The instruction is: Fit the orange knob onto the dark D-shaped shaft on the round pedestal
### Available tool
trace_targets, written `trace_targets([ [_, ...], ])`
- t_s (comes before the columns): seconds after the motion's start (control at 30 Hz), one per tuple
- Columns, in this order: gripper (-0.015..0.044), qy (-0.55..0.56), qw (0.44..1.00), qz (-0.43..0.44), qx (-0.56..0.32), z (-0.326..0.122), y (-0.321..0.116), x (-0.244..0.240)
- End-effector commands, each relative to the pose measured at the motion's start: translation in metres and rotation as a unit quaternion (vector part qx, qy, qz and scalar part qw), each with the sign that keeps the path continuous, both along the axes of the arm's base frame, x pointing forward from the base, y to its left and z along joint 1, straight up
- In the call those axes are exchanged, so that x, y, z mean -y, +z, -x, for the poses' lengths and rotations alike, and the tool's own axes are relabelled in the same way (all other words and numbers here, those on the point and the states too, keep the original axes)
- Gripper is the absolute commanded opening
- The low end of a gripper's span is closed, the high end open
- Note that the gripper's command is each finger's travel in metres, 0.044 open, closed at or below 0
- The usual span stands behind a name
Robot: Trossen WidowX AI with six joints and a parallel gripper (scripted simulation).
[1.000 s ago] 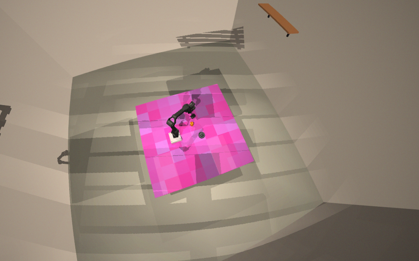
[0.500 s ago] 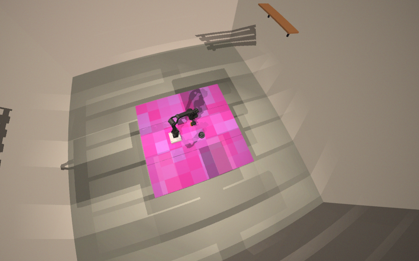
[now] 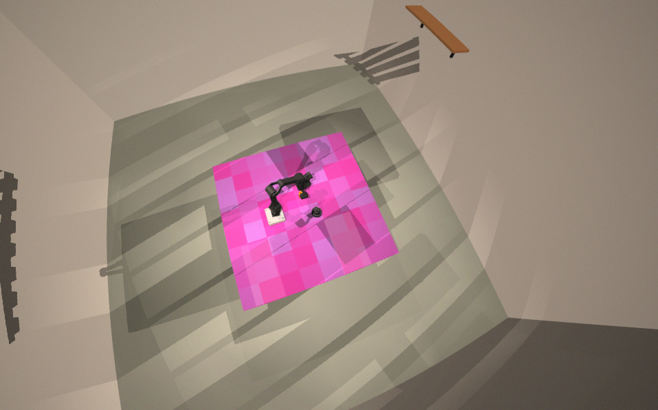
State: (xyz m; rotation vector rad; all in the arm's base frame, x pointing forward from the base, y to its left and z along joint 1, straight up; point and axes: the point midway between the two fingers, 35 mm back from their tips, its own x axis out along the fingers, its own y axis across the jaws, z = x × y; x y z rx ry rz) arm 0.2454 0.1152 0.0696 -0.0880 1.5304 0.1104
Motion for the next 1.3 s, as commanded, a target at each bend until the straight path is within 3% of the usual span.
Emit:
trace_targets([
  [0.0, 0.0440, 0.002, 1.000, 0.004, -0.003, 0.000, -0.008, 0.001],
  [1.2, 0.0440, 0.002, 1.000, 0.004, -0.003, 0.000, -0.063, 0.002],
  [1.27, 0.0387, 0.002, 1.000, 0.004, -0.003, 0.000, -0.063, 0.002],
])
